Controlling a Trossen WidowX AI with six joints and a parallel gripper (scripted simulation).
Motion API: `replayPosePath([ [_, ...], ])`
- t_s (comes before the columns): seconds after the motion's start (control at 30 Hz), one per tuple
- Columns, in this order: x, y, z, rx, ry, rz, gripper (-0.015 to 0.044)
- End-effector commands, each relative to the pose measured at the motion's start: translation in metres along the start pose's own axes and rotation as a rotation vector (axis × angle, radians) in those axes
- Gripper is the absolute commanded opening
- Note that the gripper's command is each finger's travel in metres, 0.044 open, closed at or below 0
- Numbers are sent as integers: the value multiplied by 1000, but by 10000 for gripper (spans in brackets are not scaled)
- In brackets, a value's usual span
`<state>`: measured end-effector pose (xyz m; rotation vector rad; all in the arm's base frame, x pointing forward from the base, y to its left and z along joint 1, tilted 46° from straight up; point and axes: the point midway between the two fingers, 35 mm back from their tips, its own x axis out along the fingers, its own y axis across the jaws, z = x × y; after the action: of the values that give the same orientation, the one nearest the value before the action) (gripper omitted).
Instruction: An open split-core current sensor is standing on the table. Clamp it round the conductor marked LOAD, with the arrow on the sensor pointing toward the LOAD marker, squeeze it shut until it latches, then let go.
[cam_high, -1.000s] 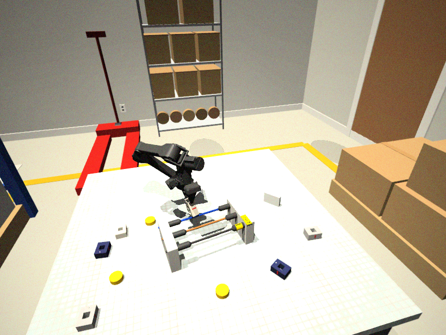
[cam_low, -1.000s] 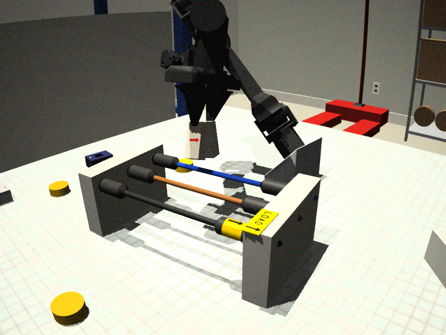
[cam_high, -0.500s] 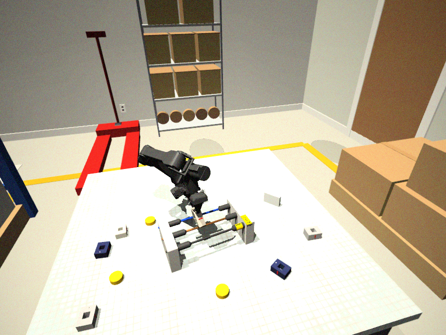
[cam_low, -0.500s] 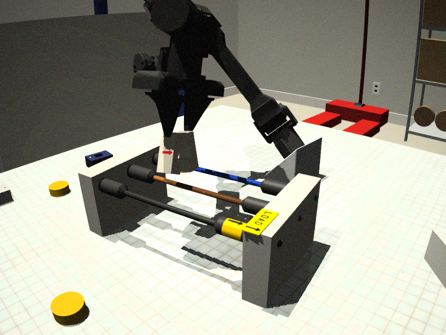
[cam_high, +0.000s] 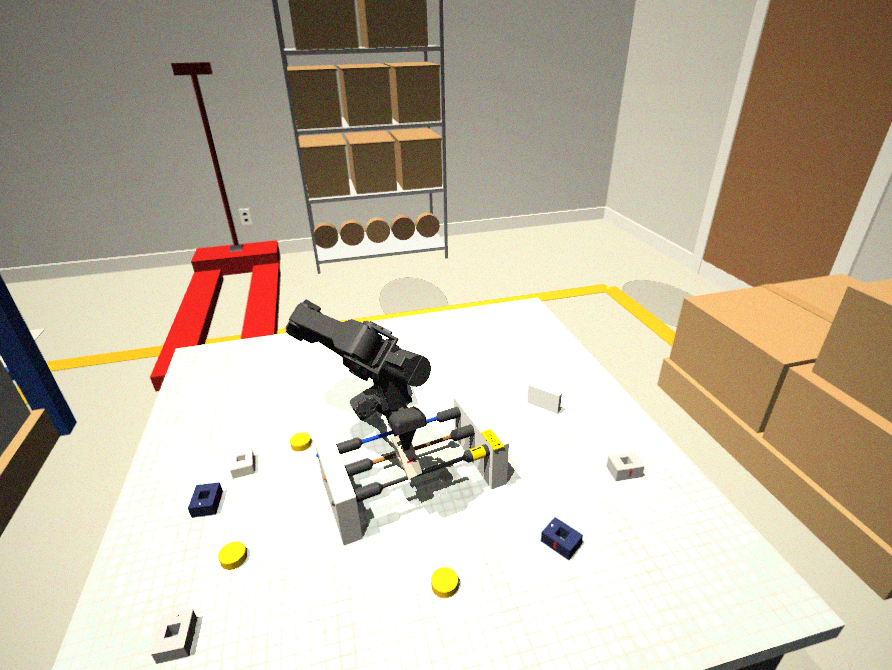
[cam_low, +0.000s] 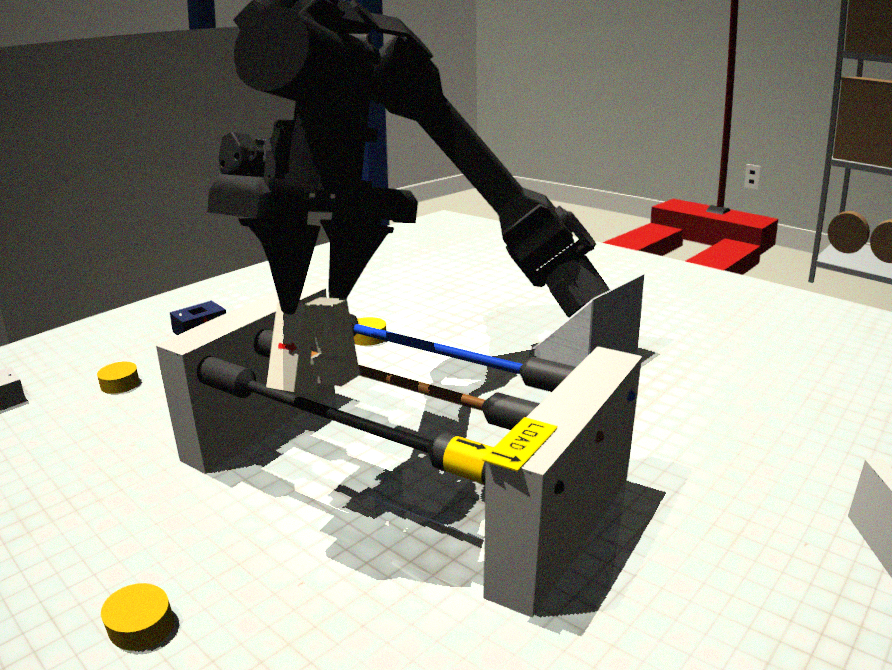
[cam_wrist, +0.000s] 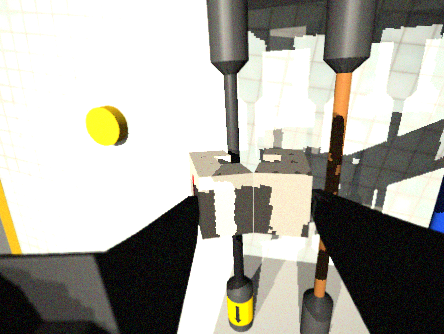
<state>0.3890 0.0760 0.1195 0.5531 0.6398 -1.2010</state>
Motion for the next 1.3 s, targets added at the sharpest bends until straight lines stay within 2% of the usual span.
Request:
replayPosePath([
  [0.0,1,5,1,3,-3,14,0],
  [1.0,50,6,2,4,-5,16,0],
  [1.27,45,7,2,12,1,14,0],
])
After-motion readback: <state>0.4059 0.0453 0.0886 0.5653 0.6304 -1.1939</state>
